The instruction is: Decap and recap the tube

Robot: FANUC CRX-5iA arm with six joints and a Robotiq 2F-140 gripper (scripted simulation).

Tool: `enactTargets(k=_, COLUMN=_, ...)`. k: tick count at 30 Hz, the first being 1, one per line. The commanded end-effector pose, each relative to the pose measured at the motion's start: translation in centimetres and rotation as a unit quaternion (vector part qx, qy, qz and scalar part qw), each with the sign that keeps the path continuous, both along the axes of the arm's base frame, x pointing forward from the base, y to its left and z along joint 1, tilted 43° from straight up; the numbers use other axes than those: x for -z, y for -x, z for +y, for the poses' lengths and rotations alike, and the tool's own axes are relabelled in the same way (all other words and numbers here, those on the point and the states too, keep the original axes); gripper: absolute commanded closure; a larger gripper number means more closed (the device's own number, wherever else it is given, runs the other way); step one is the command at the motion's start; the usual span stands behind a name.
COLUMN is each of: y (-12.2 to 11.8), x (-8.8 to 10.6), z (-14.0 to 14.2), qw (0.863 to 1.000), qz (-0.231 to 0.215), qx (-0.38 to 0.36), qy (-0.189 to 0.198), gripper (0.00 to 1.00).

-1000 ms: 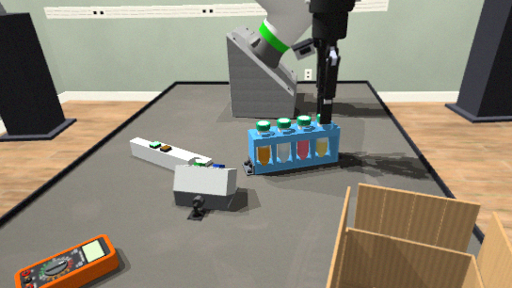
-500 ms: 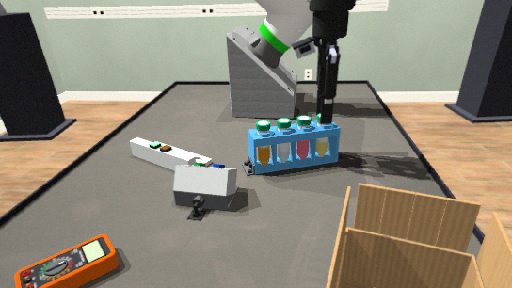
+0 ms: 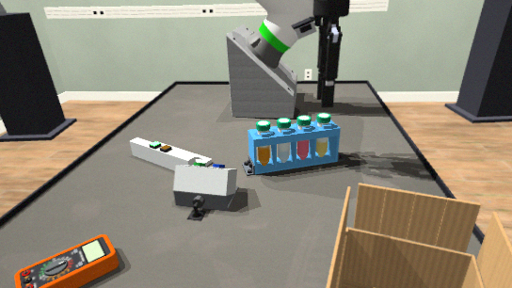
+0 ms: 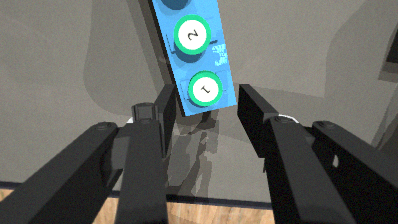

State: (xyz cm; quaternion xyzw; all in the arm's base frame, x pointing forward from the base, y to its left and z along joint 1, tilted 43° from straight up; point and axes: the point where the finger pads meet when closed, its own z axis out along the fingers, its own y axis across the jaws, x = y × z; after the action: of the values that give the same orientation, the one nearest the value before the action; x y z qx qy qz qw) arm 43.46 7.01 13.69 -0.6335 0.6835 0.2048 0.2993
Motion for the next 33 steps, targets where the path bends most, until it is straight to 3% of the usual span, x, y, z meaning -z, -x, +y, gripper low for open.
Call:
enactTargets(k=1, y=0.0, x=-0.1, z=-0.1, qw=1.0, qz=0.0, qx=0.0, qy=0.0, gripper=0.59)
enactTargets(k=4, y=-0.6, x=1.5, z=-2.0, qw=0.992, qz=-0.082, qx=-0.092, qy=0.019, gripper=0.59)
enactTargets(k=11, y=-1.3, x=3.5, z=-4.5, qw=0.97, qz=-0.16, qx=-0.178, qy=0.037, gripper=0.59)
enactTargets(k=20, y=-2.3, x=6.4, z=-7.9, qw=0.97, qz=-0.16, qx=-0.178, qy=0.037, gripper=0.59)
enactTargets(k=25, y=-2.3, x=6.4, z=-7.9, qw=0.97, qz=-0.16, qx=-0.178, qy=0.037, gripper=0.59)
enactTargets(k=33, y=-2.7, x=8.2, z=-6.3, qw=0.97, qz=-0.16, qx=-0.178, qy=0.037, gripper=0.59)
